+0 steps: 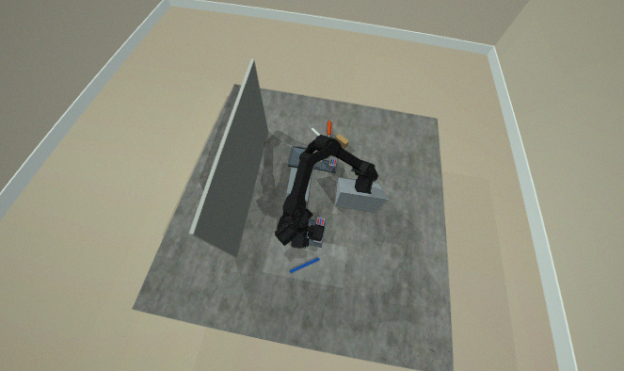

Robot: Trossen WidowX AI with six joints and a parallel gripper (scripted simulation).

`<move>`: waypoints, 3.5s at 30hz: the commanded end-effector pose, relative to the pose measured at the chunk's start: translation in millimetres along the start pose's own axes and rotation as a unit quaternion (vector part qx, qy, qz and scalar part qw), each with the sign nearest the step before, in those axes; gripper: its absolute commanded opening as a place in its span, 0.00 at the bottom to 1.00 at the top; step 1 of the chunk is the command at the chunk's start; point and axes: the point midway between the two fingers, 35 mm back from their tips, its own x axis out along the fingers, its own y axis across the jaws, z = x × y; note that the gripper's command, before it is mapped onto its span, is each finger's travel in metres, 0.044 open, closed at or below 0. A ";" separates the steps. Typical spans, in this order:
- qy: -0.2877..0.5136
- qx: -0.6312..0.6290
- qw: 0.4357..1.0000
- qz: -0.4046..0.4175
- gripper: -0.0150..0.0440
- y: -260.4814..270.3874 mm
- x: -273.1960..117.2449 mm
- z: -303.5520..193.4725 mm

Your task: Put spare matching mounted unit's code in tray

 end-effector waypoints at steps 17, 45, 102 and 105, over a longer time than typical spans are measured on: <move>0.002 -0.003 1.000 -0.003 0.76 1.2 28.7 -1.9; 0.002 0.000 1.000 0.000 0.25 1.2 22.0 -1.8; -0.035 0.034 0.999 0.008 0.25 -91.9 -141.2 -115.3; -0.039 0.038 0.998 0.009 0.25 -102.7 -140.7 -137.7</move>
